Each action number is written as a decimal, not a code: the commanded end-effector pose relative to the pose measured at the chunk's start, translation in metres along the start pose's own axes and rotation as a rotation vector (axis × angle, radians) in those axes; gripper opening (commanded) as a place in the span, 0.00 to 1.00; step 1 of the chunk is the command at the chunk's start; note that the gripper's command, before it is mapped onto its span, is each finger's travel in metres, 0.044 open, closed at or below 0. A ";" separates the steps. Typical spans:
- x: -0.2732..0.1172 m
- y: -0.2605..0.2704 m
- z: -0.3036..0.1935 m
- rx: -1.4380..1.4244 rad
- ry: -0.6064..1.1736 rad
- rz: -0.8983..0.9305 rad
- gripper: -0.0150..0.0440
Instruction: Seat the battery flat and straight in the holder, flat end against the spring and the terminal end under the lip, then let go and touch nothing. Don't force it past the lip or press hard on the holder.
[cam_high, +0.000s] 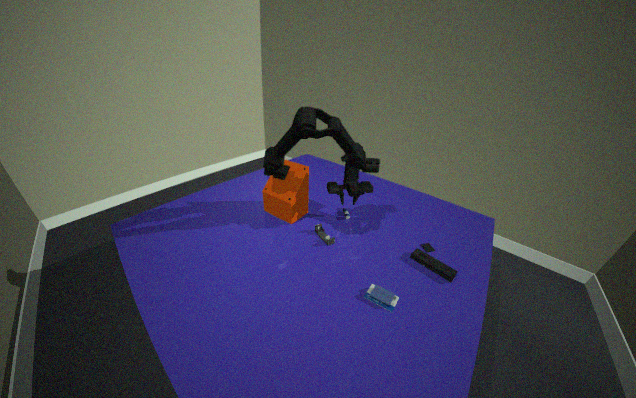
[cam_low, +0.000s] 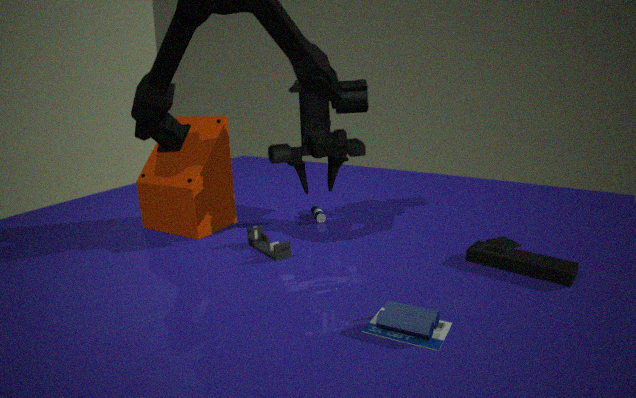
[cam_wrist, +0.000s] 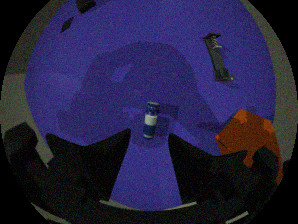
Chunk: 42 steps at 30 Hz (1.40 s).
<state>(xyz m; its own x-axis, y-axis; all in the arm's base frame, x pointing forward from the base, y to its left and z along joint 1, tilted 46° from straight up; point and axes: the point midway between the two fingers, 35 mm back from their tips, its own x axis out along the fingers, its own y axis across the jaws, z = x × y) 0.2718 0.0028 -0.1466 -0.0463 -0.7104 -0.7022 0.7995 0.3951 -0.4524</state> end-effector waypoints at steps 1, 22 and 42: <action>0.004 -0.002 -0.002 0.016 -0.004 -0.008 0.63; 0.039 -0.002 -0.001 0.015 -0.004 -0.009 0.63; 0.054 -0.003 -0.001 0.015 -0.006 -0.010 0.43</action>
<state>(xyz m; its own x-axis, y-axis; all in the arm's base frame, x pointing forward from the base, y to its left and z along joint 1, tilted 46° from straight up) 0.2681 -0.0349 -0.1820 -0.0479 -0.7140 -0.6985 0.8132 0.3783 -0.4424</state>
